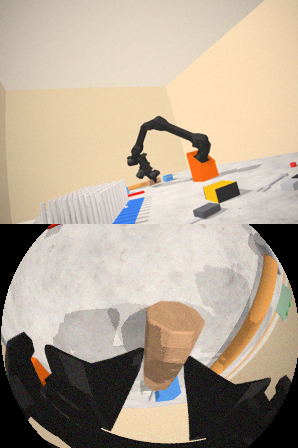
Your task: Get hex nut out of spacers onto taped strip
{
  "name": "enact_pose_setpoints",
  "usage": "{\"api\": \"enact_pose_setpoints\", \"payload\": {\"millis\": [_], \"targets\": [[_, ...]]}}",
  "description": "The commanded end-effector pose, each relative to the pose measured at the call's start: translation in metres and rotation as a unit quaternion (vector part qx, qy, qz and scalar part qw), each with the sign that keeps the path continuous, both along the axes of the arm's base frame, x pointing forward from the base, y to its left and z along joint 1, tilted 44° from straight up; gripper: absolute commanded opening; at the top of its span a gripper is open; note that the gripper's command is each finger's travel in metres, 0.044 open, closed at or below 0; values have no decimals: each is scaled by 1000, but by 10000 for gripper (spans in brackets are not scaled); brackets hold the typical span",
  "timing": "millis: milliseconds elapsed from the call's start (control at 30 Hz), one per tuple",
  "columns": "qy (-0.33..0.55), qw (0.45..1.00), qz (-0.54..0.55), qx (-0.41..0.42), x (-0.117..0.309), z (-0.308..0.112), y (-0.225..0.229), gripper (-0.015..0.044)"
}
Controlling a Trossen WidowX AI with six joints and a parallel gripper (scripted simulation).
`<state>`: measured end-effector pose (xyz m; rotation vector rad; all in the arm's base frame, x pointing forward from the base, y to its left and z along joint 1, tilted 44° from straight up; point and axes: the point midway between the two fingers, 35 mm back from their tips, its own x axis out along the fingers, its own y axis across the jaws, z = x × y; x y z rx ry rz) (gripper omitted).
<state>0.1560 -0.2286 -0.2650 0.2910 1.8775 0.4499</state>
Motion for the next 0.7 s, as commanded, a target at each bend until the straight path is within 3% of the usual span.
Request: {"api": "enact_pose_setpoints", "payload": {"millis": [0,100,667], "targets": [[0,1000,-2,-3,0,-3,3,0],[0,1000,-2,-3,0,-5,5,0],[0,1000,0,-1,0,-3,3,440]]}}
